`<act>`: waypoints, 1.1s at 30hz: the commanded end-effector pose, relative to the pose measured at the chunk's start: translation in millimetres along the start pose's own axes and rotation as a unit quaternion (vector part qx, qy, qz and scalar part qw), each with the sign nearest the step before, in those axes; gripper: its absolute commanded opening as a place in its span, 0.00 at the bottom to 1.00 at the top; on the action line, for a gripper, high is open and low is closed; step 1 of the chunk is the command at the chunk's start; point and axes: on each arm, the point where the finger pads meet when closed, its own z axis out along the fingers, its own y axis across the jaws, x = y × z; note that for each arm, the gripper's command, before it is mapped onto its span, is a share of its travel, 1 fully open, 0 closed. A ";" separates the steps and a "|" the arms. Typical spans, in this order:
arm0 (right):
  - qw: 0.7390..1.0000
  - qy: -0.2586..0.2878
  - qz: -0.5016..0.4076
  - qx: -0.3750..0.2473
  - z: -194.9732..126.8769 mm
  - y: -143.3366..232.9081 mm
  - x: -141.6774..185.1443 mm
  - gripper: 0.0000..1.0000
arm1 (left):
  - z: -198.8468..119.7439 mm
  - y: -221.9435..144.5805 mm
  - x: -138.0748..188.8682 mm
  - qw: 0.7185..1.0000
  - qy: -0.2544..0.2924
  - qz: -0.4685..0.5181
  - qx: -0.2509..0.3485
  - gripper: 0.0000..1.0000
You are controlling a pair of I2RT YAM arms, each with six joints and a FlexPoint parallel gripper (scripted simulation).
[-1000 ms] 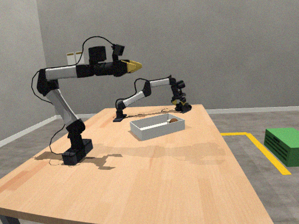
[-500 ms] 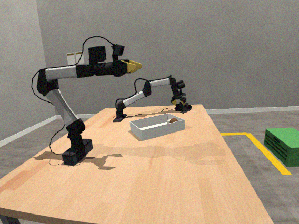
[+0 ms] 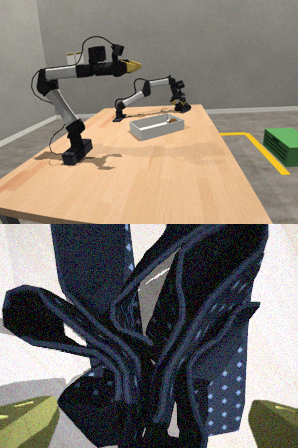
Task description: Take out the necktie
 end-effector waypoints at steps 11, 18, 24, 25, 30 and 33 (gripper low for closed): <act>1.000 0.000 0.000 0.000 0.0 0.0 0.0 1.00 | -70.7 -16.0 -24.8 0.989 0.122 0.006 -0.079 1.00; 1.000 0.000 0.000 0.000 0.0 0.0 0.0 1.00 | -90.7 -19.4 -29.9 0.992 0.107 0.005 -0.070 1.00; 1.000 0.000 0.000 0.000 0.0 0.0 0.0 1.00 | -101.3 -21.1 -32.6 0.994 0.094 0.005 -0.061 1.00; 1.000 0.000 0.000 0.000 0.0 0.0 0.0 1.00 | -101.3 -21.1 -32.6 0.994 0.092 0.005 -0.060 1.00; 1.000 0.000 0.000 0.000 0.0 0.0 0.0 1.00 | -106.9 -21.8 -33.9 0.994 0.088 0.005 -0.058 1.00; 1.000 0.000 0.000 0.000 0.0 0.0 0.0 1.00 | -107.5 -21.9 -34.0 0.994 0.088 0.005 -0.057 1.00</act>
